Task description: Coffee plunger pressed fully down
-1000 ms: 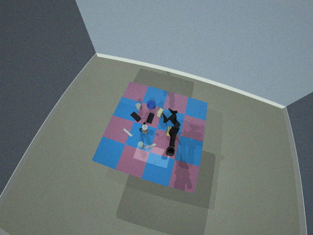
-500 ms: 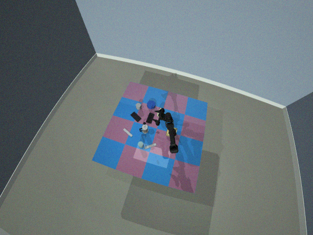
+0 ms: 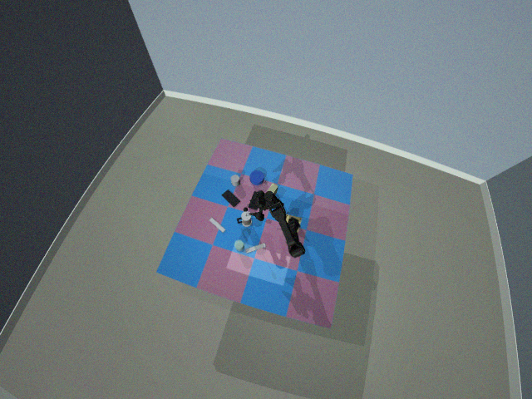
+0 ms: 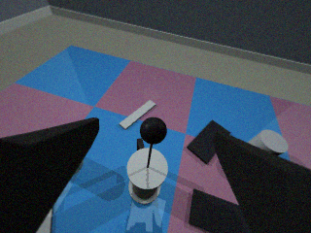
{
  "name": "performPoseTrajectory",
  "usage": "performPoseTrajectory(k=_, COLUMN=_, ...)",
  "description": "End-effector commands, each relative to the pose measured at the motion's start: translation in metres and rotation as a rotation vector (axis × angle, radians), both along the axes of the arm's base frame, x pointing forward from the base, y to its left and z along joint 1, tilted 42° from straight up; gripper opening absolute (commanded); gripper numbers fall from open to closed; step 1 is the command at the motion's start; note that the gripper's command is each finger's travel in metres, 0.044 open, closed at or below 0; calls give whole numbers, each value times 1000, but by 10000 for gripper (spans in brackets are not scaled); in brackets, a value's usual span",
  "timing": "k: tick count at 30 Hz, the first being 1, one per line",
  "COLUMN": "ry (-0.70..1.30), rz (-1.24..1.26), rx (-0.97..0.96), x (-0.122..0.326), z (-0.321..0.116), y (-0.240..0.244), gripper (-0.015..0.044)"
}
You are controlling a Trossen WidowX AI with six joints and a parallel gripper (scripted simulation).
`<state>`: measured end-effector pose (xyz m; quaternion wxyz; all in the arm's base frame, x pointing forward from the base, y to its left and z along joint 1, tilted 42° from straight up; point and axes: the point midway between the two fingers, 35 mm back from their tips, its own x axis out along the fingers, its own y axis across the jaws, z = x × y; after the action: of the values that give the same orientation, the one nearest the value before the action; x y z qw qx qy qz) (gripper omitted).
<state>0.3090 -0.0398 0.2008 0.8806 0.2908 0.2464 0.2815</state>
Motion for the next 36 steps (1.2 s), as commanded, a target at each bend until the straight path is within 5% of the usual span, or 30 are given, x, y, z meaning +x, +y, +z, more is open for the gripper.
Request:
performPoseTrajectory(k=1, ry=3, rz=2, rx=2, x=-6, z=-13, y=14, gripper=440)
performPoseTrajectory(k=33, ry=2, rz=1, rx=2, x=23, z=-24, y=39, gripper=440)
performPoseTrajectory(k=36, ry=2, rz=1, rx=2, x=23, z=-24, y=39, gripper=361)
